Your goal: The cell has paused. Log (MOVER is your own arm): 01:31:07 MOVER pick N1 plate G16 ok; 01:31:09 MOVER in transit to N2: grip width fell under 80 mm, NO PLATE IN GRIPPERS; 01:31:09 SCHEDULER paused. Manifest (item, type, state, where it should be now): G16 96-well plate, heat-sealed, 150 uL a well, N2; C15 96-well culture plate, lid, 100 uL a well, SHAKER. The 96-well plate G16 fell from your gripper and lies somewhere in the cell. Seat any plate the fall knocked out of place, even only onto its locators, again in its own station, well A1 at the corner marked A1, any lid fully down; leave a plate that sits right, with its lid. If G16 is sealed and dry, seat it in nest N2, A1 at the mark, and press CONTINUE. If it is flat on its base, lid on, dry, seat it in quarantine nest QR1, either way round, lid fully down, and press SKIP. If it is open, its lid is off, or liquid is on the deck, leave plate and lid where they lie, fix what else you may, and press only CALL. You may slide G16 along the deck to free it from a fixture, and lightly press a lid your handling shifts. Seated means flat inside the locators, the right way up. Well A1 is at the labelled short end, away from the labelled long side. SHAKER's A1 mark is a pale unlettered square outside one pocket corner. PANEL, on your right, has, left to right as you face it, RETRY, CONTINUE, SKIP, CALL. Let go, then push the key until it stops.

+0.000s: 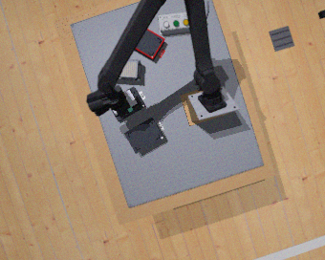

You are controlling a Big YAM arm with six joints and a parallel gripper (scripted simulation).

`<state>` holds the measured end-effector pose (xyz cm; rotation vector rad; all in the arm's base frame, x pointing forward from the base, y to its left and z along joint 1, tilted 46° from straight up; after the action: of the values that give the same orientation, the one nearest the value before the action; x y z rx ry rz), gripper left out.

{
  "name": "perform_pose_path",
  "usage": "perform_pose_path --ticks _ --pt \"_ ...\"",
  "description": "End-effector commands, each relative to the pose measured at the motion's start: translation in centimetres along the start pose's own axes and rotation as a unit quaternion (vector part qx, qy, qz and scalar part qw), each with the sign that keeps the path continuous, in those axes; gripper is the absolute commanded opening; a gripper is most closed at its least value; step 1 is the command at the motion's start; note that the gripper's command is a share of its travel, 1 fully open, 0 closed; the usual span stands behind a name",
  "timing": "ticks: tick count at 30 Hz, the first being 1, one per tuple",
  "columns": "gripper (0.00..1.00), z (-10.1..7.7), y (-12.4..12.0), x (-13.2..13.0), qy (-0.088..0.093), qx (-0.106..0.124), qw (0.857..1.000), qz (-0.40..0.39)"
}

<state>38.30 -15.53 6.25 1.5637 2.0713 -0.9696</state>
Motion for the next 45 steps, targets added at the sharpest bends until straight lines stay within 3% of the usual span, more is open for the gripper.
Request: perform_pose_path --ticks 1,45 --pt "0.0 -0.89 1.31 -1.51 -0.006 -0.012 1.0 0.018" --pt "0.0 -0.9 1.31 -1.5 -0.006 -0.012 1.0 0.01"
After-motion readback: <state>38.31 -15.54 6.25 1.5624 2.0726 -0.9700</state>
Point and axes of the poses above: the point where the finger pads meet when closed, its own z axis out along the fingers, its own x axis across the jaws, y = z × x, the point moved 2 cm from there along -z, back along the fingers, and after that the axes turned 10 degrees about -z, right-handed, at the moved point
